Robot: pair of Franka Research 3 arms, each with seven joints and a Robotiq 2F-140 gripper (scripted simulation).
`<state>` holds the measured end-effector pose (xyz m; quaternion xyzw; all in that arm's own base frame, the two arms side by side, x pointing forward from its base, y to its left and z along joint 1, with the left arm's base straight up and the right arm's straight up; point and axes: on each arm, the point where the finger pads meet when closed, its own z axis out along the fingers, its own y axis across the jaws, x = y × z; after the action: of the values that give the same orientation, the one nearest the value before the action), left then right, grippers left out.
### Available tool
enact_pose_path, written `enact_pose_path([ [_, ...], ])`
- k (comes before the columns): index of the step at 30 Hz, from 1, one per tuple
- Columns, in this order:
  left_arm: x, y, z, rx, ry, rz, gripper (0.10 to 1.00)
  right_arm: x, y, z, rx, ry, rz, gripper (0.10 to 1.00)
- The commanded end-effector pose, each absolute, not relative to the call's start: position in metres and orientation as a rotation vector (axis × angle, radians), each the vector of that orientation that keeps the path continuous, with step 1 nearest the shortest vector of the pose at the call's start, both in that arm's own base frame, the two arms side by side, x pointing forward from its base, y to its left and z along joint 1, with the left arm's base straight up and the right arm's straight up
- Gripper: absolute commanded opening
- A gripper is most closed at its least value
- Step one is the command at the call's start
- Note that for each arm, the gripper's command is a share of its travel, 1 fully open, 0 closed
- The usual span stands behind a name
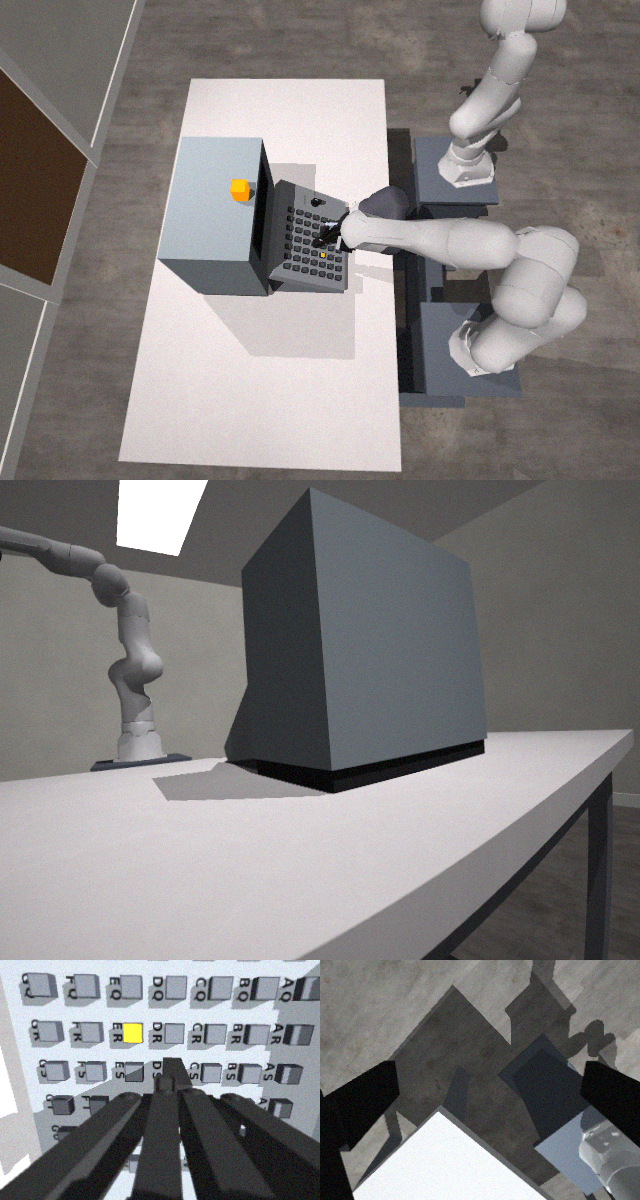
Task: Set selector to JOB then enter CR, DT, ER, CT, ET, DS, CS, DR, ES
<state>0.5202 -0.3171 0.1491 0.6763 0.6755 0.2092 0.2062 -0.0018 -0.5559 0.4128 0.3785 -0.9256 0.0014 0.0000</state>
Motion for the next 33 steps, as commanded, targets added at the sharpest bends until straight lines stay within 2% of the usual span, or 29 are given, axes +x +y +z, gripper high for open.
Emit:
enact_pose_path([
  [1,0.522,-0.318,0.149,1.880,1.881,0.580,0.099,-0.003,-0.554,0.413,1.195,-2.905,0.000,1.000],
  [33,0.511,-0.318,0.164,1.880,1.881,0.580,0.099,-0.003,-0.554,0.413,1.195,-2.905,0.000,1.000],
])
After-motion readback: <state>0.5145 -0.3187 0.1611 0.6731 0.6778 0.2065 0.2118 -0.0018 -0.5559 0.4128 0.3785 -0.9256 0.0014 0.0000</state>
